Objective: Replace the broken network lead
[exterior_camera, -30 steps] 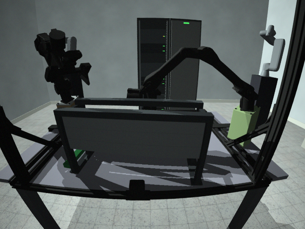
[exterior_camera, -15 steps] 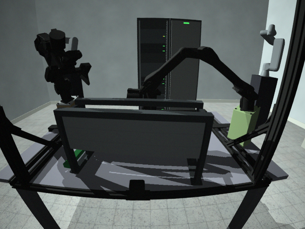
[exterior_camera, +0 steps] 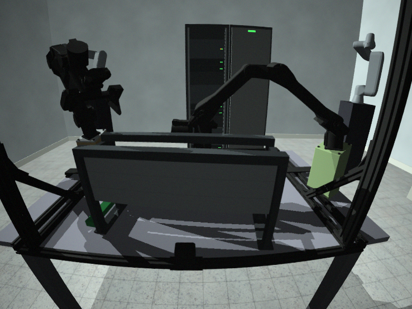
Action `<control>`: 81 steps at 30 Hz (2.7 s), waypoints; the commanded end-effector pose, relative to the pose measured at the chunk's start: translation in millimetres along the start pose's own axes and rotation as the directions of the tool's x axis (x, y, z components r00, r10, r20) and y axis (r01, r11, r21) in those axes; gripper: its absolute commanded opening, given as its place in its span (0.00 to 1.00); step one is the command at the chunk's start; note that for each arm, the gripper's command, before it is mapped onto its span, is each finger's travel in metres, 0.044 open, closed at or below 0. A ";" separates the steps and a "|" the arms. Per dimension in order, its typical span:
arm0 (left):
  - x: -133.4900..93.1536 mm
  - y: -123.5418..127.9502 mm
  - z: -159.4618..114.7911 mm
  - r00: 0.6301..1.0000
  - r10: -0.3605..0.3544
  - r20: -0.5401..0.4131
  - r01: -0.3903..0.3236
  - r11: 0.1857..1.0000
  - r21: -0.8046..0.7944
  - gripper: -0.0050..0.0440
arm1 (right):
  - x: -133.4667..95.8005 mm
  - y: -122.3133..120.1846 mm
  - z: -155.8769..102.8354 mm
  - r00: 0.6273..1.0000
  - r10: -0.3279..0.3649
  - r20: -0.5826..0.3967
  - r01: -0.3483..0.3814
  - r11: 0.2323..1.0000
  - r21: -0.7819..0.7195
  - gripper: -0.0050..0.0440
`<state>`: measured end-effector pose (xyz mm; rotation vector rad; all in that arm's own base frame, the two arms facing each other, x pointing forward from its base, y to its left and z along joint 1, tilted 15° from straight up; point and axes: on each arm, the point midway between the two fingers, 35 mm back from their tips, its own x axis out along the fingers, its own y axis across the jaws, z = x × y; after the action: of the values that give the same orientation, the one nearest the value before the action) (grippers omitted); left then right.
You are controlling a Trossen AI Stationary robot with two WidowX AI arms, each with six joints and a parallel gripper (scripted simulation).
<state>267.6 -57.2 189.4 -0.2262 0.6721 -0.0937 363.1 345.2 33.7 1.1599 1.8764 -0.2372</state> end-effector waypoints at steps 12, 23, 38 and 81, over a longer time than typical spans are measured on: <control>0.0 0.0 0.0 1.000 0.000 0.000 0.000 1.000 0.000 1.00 | -59.8 -0.1 -5.0 1.000 0.000 0.000 0.000 1.000 0.000 0.46; 0.0 0.0 0.0 1.000 0.000 0.000 0.000 1.000 0.000 1.00 | -83.8 -52.0 15.4 0.995 -0.009 0.099 0.007 1.000 0.027 0.46; 0.0 0.0 0.0 1.000 0.000 0.000 0.000 1.000 0.000 1.00 | -83.8 -52.0 15.4 0.995 -0.009 0.099 0.007 1.000 0.027 0.46; 0.0 0.0 0.0 1.000 0.000 0.000 0.000 1.000 0.000 1.00 | -162.0 -196.7 69.9 0.930 -0.033 0.366 -0.001 0.996 0.091 0.46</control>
<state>267.6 -57.2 189.4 -0.2263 0.6721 -0.0937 280.3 103.9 64.4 1.0849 1.5646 -0.5116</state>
